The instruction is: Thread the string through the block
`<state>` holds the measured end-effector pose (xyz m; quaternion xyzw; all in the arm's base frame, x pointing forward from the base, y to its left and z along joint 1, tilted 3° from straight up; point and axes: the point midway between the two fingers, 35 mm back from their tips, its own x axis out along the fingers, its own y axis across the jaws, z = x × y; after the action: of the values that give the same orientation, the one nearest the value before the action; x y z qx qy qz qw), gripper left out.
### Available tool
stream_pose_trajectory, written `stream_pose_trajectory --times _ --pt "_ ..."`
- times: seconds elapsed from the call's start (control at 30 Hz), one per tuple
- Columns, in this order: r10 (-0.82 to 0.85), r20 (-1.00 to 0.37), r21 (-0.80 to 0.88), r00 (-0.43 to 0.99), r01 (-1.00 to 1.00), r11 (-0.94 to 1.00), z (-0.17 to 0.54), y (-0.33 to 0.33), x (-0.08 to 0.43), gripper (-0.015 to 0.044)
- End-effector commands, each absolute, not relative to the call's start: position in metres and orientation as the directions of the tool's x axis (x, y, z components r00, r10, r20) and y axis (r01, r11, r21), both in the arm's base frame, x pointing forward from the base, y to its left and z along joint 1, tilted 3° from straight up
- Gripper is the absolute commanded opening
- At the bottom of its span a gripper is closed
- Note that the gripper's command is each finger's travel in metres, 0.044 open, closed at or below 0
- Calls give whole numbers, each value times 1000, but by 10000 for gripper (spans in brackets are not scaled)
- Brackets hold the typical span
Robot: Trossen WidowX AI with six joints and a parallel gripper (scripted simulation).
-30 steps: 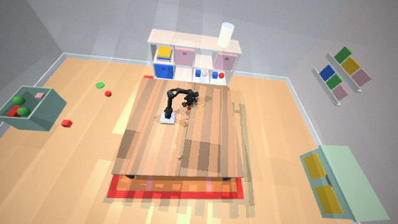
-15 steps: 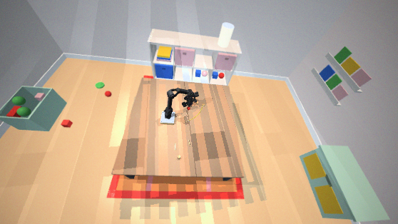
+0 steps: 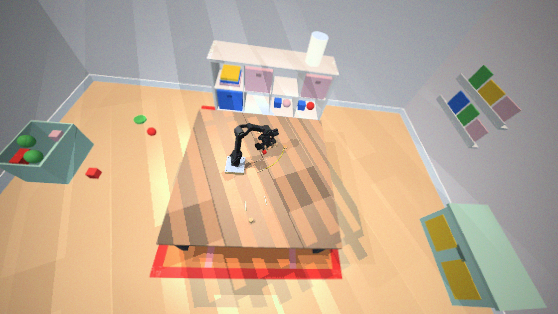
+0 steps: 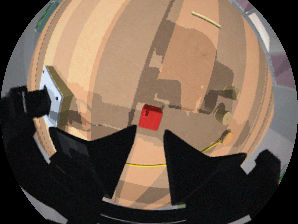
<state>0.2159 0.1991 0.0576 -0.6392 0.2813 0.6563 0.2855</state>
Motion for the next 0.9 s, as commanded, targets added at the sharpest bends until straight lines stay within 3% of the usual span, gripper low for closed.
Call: stream_pose_trajectory --times 0.0,0.1,0.57,0.67,0.87 --pt "15 -1000 4 -20 -734 -679 58 199 216 80" --pt "15 -1000 4 -20 -734 -679 58 199 216 2" --pt "15 -1000 4 -20 -734 -679 58 199 216 0" --pt "15 -1000 8 -19 -840 -543 58 193 219 79" --pt "13 -1000 19 -17 -993 117 57 169 232 236"
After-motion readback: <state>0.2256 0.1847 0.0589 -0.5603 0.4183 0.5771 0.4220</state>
